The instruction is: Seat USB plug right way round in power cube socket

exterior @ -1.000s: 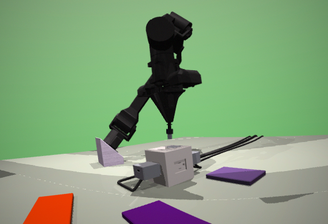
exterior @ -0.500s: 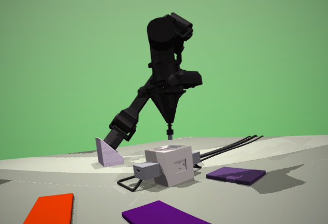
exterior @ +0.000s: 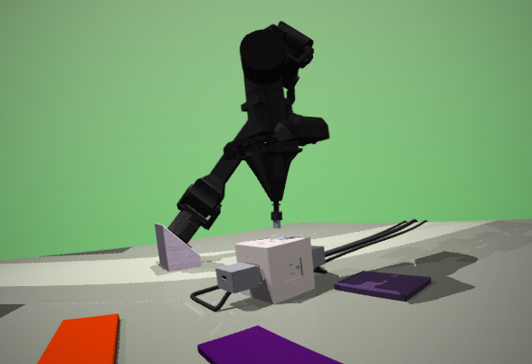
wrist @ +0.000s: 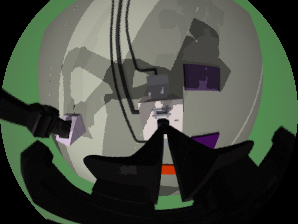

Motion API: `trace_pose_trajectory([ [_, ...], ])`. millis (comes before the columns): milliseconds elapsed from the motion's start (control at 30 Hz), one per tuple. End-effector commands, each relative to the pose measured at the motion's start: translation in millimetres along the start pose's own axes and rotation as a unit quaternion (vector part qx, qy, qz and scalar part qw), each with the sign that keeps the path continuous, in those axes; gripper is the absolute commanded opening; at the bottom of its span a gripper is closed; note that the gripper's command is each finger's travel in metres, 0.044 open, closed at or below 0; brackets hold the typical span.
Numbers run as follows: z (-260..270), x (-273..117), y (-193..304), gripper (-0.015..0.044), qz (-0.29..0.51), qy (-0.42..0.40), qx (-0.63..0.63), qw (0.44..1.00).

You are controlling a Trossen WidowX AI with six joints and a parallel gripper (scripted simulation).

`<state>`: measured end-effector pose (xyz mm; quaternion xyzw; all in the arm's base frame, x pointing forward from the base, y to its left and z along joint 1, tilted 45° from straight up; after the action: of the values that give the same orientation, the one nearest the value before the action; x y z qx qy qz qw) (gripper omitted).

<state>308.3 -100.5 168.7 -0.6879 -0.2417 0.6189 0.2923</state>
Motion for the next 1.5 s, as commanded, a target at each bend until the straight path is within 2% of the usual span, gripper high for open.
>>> trace_pose_trajectory([
  [0, 0.3, 0.7, -0.7, 0.0, -0.002, 0.001, -0.004, 1.0],
  [1467, 0.3, 6.0, -4.3, 0.0, -0.002, 0.001, -0.02, 1.0],
])
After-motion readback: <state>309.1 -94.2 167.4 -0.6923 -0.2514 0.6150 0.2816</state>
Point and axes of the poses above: the point midway between the two fingers, 35 mm back from their tips, its own x axis out along the fingers, its own z axis across the jaws, y = z × x, the point moved 5 cm from there along -x, back along the fingers, and after that the axes turned 1 degree about x, right-handed, at the moved point
